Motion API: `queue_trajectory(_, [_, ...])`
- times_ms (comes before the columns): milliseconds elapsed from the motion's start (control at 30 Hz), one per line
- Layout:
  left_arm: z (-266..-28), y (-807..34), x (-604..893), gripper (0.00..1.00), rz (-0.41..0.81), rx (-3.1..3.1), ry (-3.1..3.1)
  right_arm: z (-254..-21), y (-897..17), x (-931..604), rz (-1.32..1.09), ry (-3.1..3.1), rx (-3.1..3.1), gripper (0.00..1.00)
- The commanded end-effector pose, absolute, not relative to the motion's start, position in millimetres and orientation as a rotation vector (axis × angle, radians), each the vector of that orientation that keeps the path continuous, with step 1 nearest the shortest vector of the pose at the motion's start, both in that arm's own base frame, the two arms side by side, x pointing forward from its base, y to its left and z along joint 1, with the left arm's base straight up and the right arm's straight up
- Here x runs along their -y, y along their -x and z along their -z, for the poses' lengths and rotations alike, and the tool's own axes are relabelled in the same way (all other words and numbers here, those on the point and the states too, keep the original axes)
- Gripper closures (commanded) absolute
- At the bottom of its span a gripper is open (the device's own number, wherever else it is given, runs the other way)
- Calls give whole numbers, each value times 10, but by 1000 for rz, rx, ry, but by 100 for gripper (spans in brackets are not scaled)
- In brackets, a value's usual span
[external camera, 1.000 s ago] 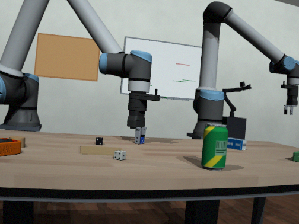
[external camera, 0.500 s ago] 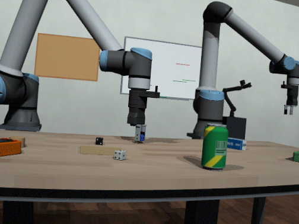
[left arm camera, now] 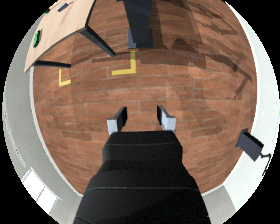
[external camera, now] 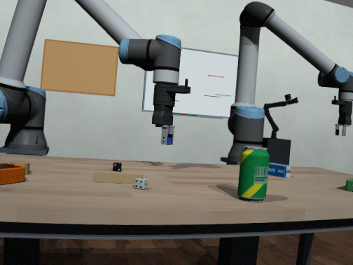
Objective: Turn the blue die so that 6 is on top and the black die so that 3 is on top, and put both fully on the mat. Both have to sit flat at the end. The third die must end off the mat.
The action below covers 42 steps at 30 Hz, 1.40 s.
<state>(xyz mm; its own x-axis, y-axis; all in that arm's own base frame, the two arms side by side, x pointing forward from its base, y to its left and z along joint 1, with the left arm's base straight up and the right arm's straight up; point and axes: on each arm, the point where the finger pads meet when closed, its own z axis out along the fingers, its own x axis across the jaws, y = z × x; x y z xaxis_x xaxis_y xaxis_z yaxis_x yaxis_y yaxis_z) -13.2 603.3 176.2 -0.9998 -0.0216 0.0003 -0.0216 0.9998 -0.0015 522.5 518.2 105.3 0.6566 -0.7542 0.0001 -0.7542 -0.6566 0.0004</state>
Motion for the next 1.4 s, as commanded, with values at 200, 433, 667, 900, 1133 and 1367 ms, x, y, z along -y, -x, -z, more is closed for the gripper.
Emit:
queue_trajectory(200, [-1770, 131, -6039, 0, 0, 3141, -34, -1195, -5226, -5187, 0, -2859, 1302, 51])
queue_trajectory(433, [-1770, 131, -6039, 0, 0, 3141, -34, -1201, -5379, -5126, 0, -2848, 1326, 51])
queue_trajectory(667, [-1770, 131, -6039, 0, 0, 3141, -34, -1223, -6059, -4798, 0, -2796, 1433, 51])
queue_trajectory(900, [-1770, 131, -6039, 0, 0, 3141, -34, -1234, -6625, -4448, 0, -2748, 1522, 51])
queue_trajectory(1133, [-1770, 131, -6039, 0, 0, 3141, -34, -1239, -7151, -4050, 0, -2700, 1606, 51])
queue_trajectory(1367, [-1770, 131, -6039, 0, 0, 3141, -34, -1240, -7528, -3714, 0, -2662, 1668, 51])
